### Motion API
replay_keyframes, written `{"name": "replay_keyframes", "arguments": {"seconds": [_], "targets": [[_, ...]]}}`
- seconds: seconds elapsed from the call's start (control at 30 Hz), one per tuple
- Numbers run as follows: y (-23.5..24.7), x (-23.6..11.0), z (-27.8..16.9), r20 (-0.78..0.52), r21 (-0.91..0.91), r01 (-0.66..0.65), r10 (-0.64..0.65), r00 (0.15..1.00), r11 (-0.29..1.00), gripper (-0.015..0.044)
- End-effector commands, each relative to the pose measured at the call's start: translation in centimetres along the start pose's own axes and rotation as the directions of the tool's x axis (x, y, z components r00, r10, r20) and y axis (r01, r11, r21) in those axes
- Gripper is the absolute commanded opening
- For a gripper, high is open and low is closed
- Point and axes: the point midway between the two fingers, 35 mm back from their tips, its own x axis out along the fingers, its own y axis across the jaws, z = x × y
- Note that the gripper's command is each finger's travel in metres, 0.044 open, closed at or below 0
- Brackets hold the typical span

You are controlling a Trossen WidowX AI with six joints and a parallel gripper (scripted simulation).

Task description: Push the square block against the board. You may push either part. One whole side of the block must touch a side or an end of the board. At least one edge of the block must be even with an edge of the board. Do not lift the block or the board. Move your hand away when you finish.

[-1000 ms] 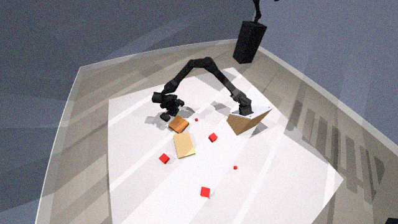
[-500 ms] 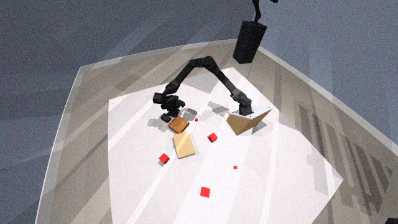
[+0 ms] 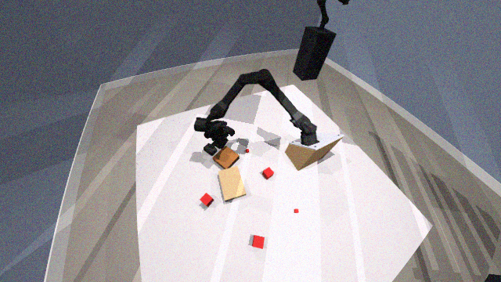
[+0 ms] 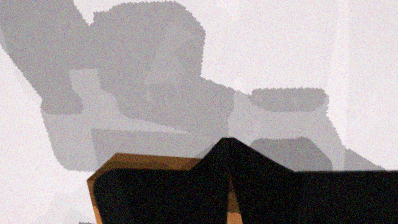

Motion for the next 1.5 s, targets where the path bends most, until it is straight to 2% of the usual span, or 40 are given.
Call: {"name": "replay_keyframes", "arguments": {"seconds": [0.0, 1.47], "targets": [[0.1, 0.0, -0.9, -0.006, -0.007, 0.0, 0.0, 1.0, 1.0, 0.0], [0.7, 0.1, -5.9, -0.01, -0.008, -0.001, 0.0, 1.0, 1.0, 0.0]]}}
